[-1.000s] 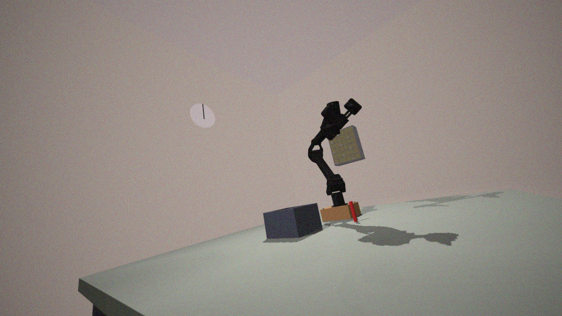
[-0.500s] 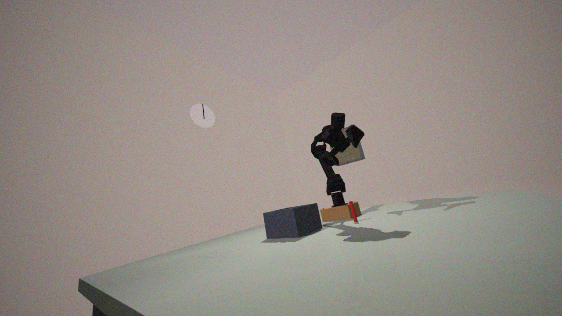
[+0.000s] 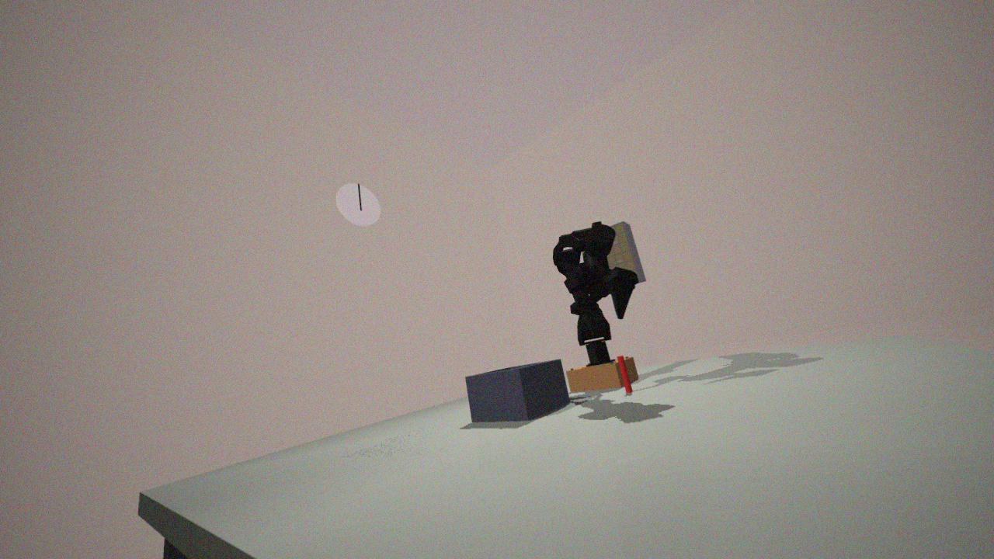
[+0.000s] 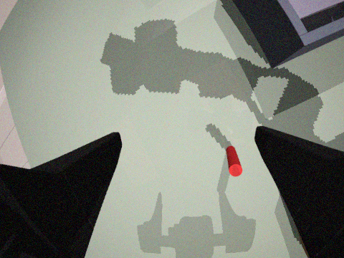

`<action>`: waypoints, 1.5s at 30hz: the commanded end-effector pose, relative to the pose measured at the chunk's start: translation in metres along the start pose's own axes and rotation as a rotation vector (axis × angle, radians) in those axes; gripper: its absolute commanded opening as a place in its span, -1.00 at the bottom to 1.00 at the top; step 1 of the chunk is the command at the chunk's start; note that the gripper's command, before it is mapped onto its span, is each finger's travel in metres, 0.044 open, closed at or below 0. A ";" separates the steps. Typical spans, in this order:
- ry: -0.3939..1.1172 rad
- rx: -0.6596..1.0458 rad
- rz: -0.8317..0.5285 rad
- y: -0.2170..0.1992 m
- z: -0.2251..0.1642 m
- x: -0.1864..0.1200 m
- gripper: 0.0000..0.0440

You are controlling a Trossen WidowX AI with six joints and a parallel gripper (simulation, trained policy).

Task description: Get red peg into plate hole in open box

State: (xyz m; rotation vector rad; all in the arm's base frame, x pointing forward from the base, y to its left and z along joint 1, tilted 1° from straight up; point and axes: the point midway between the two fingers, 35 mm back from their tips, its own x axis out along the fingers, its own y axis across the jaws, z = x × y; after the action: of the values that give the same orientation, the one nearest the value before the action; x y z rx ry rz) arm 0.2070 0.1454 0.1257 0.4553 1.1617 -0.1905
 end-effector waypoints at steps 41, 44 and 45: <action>0.253 0.509 -0.317 -0.071 -0.072 0.100 -0.64; 0.276 0.516 -0.316 -0.069 -0.071 0.099 -0.99; 0.283 0.519 -0.316 -0.069 -0.071 0.099 -1.00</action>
State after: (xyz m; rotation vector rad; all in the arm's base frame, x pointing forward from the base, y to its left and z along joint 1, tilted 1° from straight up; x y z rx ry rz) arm 0.1584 0.1214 -0.0059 0.7609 1.4378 -0.7338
